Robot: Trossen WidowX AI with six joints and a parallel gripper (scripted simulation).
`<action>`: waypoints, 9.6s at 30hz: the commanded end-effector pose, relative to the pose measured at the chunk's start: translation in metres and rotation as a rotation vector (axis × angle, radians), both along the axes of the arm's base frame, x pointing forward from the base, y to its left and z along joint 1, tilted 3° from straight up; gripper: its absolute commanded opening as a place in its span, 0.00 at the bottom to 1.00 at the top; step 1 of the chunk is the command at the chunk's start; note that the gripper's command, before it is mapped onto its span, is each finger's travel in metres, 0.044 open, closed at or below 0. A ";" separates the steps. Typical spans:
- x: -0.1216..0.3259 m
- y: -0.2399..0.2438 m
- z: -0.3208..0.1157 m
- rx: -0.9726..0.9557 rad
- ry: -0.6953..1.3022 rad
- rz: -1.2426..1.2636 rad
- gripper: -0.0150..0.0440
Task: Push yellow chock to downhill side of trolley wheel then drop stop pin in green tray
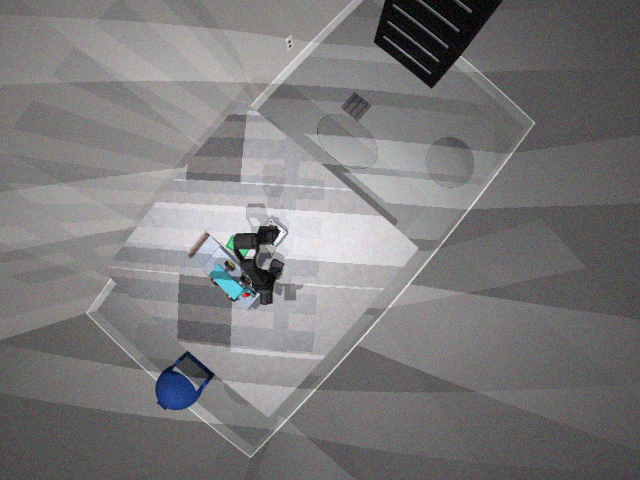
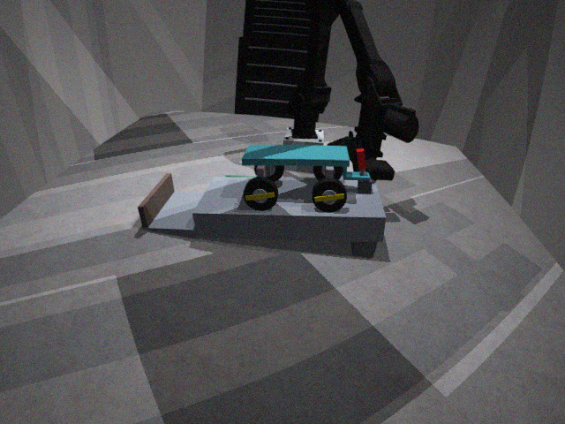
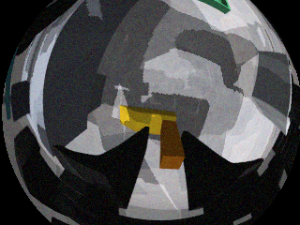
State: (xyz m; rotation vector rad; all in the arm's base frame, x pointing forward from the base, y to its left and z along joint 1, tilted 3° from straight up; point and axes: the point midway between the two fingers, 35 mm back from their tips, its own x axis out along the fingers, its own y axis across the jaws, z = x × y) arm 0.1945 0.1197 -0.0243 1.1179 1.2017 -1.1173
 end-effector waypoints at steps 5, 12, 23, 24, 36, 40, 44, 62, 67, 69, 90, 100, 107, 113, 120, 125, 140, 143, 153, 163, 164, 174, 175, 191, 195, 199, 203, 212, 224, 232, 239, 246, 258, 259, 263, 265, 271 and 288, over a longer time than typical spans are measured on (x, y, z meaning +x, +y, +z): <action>0.000 0.000 0.000 0.000 0.000 0.000 0.35; 0.000 0.000 0.003 0.000 0.001 0.001 0.25; -0.006 -0.003 0.041 0.000 0.008 0.004 0.25; -0.007 -0.003 0.044 0.000 0.008 0.004 0.25; -0.010 -0.003 0.085 0.000 0.008 0.004 0.25; -0.010 -0.003 0.096 0.000 0.008 0.004 0.25; -0.010 -0.002 0.108 0.001 0.008 0.004 0.25; -0.007 0.005 0.148 0.001 0.007 0.004 0.25; -0.007 0.005 0.148 -0.002 0.010 0.082 0.25; -0.007 0.005 0.148 -0.005 0.012 0.149 0.25; -0.007 0.005 0.149 -0.033 0.037 0.872 0.25; -0.007 0.005 0.149 -0.047 0.048 1.215 0.25; -0.007 0.005 0.149 -0.049 0.050 1.266 0.25; -0.005 -0.008 0.148 -0.051 0.051 1.296 0.25; -0.001 -0.033 0.149 -0.054 0.053 1.323 0.25; 0.003 -0.049 0.150 -0.056 0.054 1.325 0.25; 0.011 -0.099 0.151 -0.061 0.057 1.326 0.25; 0.012 -0.110 0.151 -0.062 0.057 1.326 0.25; 0.015 -0.144 0.151 -0.066 0.059 1.326 0.25; 0.015 -0.179 0.150 -0.069 0.062 1.326 0.25; 0.015 -0.183 0.149 -0.069 0.062 1.326 0.25; 0.013 -0.217 0.147 -0.072 0.065 1.325 0.25; 0.013 -0.221 0.147 -0.072 0.065 1.325 0.25; 0.014 -0.285 0.144 -0.078 0.070 1.325 0.25; 0.015 -0.301 0.145 -0.079 0.071 1.325 0.25; 0.017 -0.314 0.146 -0.080 0.071 1.325 0.25; 0.017 -0.316 0.146 -0.039 0.033 1.329 0.25; 0.022 -0.319 0.145 0.007 -0.018 1.331 0.25; 0.046 -0.325 0.141 0.005 -0.020 1.331 0.25; 0.046 -0.325 0.123 0.006 -0.020 1.331 0.25; 0.049 -0.326 0.108 0.006 -0.020 1.331 0.25; 0.050 -0.325 0.092 0.006 -0.020 1.331 0.25; 0.050 -0.321 0.078 0.006 -0.020 1.331 0.25; 0.050 -0.320 0.079 0.006 -0.020 1.331 0.25; 0.051 -0.317 0.081 0.006 -0.020 1.331 0.25; 0.052 -0.315 0.081 0.006 -0.021 1.331 0.25; 0.054 -0.311 0.083 0.007 -0.021 1.331 0.25; 0.058 -0.298 0.086 0.007 -0.022 1.331 0.25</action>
